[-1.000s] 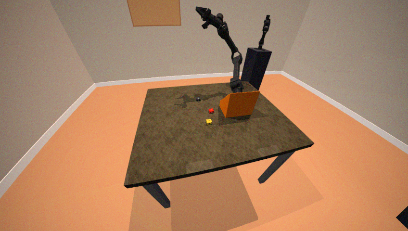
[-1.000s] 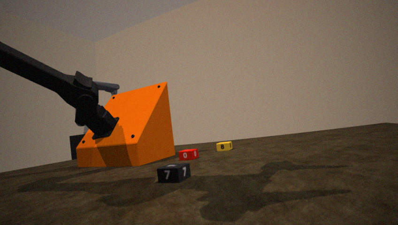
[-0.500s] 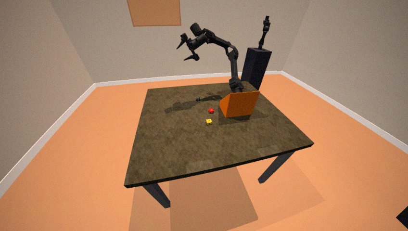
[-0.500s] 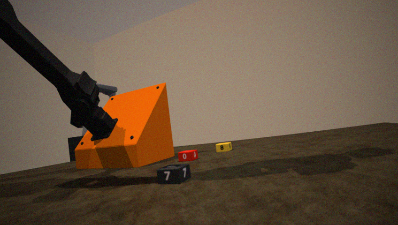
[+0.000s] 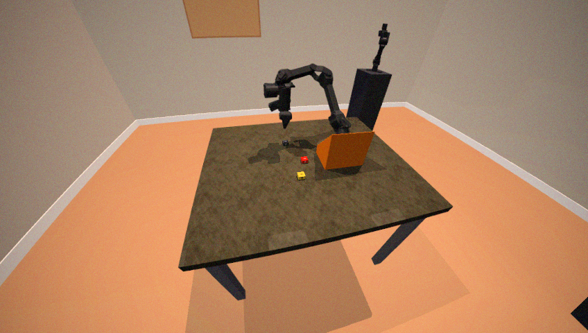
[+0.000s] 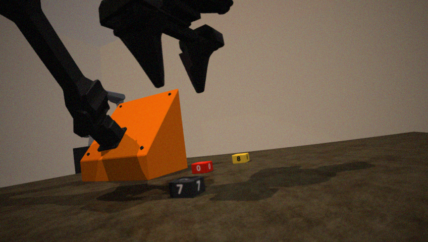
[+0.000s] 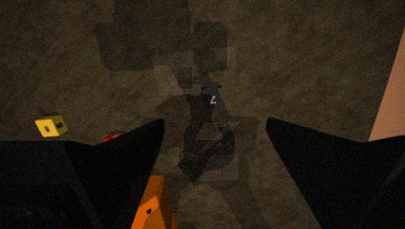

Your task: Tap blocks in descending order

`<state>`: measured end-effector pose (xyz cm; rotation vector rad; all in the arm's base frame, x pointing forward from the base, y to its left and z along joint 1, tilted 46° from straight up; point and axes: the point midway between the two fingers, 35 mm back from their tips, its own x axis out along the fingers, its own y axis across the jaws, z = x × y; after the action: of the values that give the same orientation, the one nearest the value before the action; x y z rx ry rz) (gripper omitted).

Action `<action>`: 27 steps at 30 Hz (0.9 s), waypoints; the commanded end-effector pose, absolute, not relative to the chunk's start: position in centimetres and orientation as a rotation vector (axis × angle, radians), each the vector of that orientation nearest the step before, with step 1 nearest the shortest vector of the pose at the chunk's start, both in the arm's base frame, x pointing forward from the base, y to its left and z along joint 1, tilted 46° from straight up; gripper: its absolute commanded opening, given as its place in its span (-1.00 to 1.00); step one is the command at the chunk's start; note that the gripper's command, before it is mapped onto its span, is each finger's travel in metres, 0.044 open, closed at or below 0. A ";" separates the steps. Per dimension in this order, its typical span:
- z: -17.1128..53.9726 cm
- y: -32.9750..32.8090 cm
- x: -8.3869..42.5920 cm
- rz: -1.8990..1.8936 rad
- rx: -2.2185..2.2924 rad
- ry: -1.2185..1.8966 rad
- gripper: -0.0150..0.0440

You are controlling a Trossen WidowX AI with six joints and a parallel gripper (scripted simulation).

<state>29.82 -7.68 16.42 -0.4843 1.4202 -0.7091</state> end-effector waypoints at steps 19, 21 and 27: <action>16.2 -8.2 29.0 -0.676 -0.575 1.500 0.86; 16.2 -8.2 29.0 -0.676 -0.575 1.500 0.86; 13.2 -5.3 28.5 -0.654 -0.598 1.512 0.86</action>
<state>28.87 -7.17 15.28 -0.5751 1.4939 -0.6772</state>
